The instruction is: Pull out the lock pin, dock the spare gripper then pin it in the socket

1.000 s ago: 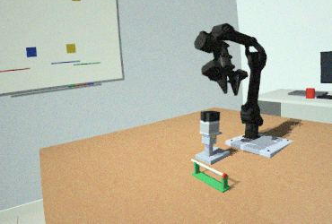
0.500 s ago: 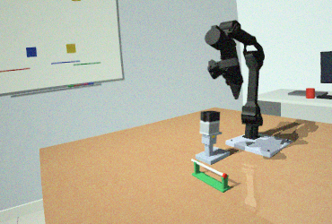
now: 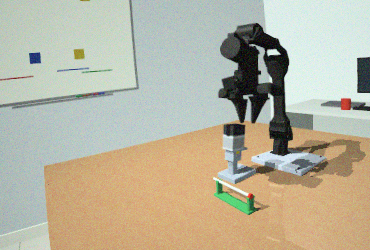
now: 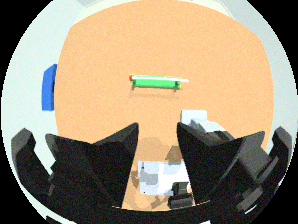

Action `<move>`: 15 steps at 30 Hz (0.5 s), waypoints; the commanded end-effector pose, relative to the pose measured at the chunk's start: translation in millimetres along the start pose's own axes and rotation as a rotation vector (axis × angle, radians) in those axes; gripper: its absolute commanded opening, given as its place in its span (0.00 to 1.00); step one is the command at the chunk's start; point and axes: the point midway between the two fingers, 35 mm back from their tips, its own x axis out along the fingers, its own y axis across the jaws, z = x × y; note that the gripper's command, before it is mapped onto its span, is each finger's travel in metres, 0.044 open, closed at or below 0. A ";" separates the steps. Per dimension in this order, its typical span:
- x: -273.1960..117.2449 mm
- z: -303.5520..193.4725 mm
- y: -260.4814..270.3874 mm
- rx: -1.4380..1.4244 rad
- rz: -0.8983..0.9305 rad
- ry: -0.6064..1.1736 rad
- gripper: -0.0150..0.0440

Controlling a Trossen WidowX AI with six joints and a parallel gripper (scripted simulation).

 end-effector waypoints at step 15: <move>79.6 67.4 13.5 -1.514 -0.259 0.292 0.56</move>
